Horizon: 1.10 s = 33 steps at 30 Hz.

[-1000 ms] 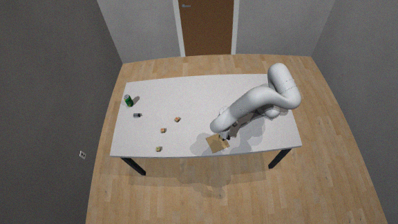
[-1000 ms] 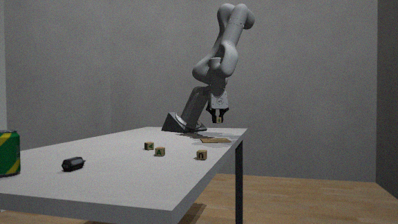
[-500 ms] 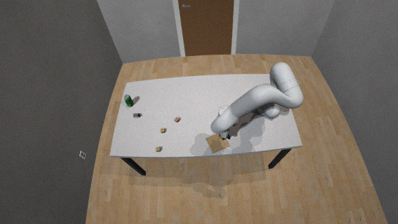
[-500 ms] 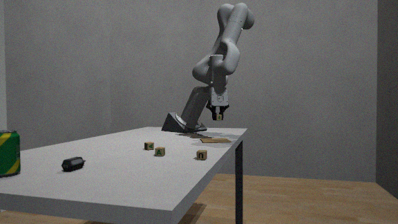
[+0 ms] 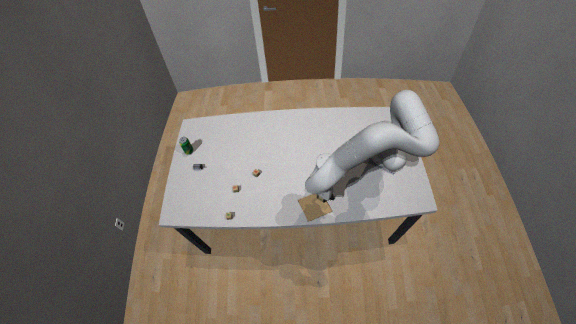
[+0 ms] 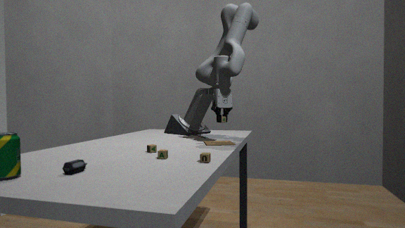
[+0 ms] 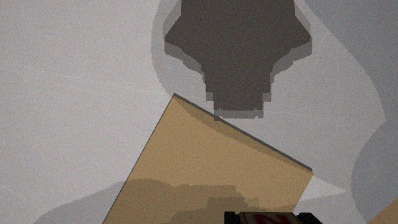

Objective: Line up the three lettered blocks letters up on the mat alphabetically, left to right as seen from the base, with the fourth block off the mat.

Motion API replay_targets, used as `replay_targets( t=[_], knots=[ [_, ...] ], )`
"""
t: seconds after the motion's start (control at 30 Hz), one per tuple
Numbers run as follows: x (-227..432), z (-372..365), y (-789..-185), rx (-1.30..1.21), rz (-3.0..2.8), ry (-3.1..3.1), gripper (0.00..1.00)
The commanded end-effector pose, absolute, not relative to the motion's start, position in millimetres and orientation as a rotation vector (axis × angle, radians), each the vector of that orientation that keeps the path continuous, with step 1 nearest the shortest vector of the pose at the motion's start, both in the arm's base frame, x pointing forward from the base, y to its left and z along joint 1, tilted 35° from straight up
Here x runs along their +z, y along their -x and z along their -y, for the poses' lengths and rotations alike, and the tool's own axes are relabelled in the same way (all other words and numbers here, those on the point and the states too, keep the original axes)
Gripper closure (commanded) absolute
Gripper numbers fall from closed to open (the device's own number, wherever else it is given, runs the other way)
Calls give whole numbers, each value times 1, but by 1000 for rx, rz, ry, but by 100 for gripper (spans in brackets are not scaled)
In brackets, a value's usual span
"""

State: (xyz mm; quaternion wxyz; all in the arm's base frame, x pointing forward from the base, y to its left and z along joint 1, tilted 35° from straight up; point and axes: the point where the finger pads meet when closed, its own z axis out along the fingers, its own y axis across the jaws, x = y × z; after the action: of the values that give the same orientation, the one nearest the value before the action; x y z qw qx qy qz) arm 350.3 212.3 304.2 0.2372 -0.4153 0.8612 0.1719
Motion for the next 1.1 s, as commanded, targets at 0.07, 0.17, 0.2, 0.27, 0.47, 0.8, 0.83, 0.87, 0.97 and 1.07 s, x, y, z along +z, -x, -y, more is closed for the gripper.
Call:
replay_targets(
  t=[0.07, 0.17, 0.2, 0.27, 0.47, 0.8, 0.83, 0.87, 0.97, 1.07],
  knots=[
    [306, -214, -351, 428, -2255, 1289, 72],
    [306, -215, -351, 381, -2157, 1424, 72],
    [306, -215, -351, 372, -2138, 1448, 72],
    [307, -215, -351, 347, -2082, 1518, 72],
    [308, -217, -351, 273, -1912, 1705, 72],
    [310, -220, -352, 164, -1644, 1946, 72],
    [310, -220, -352, 150, -1608, 1973, 72],
    [310, -220, -352, 137, -1576, 1998, 72],
    [311, -221, -352, 99, -1475, 2070, 72],
    [312, -222, -352, 61, -1372, 2138, 72]
  ],
)
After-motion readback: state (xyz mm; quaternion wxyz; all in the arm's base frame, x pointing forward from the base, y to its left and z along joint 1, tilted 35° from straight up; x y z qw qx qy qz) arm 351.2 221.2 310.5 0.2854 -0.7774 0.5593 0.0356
